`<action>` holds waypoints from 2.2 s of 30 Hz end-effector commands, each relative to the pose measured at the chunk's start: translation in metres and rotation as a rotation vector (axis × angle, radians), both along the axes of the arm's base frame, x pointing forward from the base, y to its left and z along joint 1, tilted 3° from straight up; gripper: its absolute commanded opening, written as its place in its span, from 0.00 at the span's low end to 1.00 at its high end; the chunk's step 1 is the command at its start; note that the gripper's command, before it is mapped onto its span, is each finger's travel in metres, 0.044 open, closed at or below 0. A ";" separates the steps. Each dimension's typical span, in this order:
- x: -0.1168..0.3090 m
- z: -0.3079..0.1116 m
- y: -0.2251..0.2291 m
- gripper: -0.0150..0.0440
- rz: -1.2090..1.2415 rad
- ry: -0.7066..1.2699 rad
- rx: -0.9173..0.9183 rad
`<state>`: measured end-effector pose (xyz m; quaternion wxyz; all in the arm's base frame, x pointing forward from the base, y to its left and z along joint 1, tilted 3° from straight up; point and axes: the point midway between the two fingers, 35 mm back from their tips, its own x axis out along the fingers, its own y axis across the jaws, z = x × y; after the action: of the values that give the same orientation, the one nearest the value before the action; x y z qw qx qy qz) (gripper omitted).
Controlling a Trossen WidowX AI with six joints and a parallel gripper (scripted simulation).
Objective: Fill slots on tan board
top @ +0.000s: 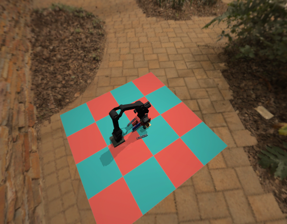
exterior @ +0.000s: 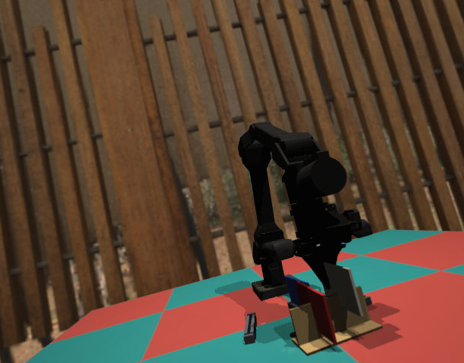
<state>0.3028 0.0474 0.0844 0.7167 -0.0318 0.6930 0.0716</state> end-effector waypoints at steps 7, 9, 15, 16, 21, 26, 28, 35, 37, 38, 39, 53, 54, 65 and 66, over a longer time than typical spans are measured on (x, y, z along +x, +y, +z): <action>-0.001 -0.004 0.001 0.25 -0.004 0.007 0.003; -0.002 -0.004 0.001 0.25 -0.004 0.007 0.003; -0.001 -0.003 0.001 0.25 0.008 0.006 0.002; -0.001 -0.003 0.001 0.25 0.008 0.006 0.002; -0.002 -0.003 0.001 0.25 0.000 0.007 0.003; -0.003 -0.004 0.001 0.25 -0.012 0.007 0.003; -0.003 -0.004 0.001 0.25 -0.015 0.008 0.003; -0.002 -0.004 0.000 0.25 -0.021 0.008 0.003; -0.002 -0.004 0.000 0.25 -0.018 0.008 0.003; -0.002 -0.004 0.000 0.25 -0.015 0.007 0.003; -0.002 -0.004 0.000 0.25 -0.011 0.007 0.003; -0.003 -0.002 0.000 0.25 0.012 0.006 0.002; -0.003 -0.002 0.000 0.25 0.013 0.006 0.002; -0.002 -0.006 0.001 0.25 -0.004 0.007 0.003; -0.002 -0.007 0.001 0.25 -0.004 0.007 0.003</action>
<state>0.3010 0.0477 0.0800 0.7155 -0.0312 0.6940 0.0732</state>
